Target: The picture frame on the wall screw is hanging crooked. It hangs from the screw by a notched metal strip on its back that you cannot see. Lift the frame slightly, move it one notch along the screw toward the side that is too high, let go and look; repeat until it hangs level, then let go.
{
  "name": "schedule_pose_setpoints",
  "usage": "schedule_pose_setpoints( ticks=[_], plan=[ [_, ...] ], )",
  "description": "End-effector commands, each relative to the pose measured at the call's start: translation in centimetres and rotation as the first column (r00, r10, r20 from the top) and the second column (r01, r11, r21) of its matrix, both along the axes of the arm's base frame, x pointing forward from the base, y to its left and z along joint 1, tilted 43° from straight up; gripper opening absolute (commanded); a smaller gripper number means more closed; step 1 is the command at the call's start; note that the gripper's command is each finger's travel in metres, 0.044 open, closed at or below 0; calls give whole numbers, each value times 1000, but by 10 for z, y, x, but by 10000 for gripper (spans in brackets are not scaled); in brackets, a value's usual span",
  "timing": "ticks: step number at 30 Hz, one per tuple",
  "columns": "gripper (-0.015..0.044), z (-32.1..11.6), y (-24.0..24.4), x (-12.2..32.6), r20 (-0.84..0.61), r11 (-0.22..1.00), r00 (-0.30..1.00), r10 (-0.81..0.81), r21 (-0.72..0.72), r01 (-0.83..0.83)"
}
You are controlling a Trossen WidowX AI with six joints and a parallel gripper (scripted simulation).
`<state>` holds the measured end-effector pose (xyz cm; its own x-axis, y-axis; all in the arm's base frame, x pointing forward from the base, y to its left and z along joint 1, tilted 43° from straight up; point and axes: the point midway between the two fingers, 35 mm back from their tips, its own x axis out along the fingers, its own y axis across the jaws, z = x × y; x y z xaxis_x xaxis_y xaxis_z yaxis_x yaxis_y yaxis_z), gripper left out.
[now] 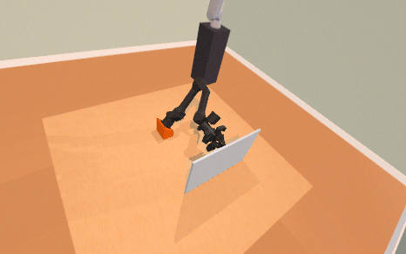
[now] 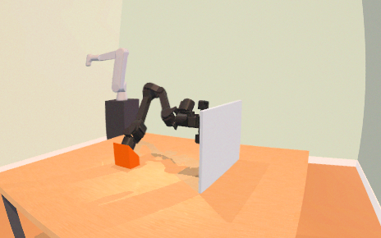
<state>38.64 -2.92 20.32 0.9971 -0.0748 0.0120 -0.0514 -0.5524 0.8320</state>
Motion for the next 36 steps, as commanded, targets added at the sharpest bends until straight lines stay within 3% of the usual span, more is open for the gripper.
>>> schedule_pose_setpoints(
  ticks=[1, 36],
  plan=[
    [0, 2, -1, 0, 7, 1000, 1000, -4, 2, 4],
    [0, 0, -2, 0, 7, 1000, 1000, -4, 2, 4]
  ],
)
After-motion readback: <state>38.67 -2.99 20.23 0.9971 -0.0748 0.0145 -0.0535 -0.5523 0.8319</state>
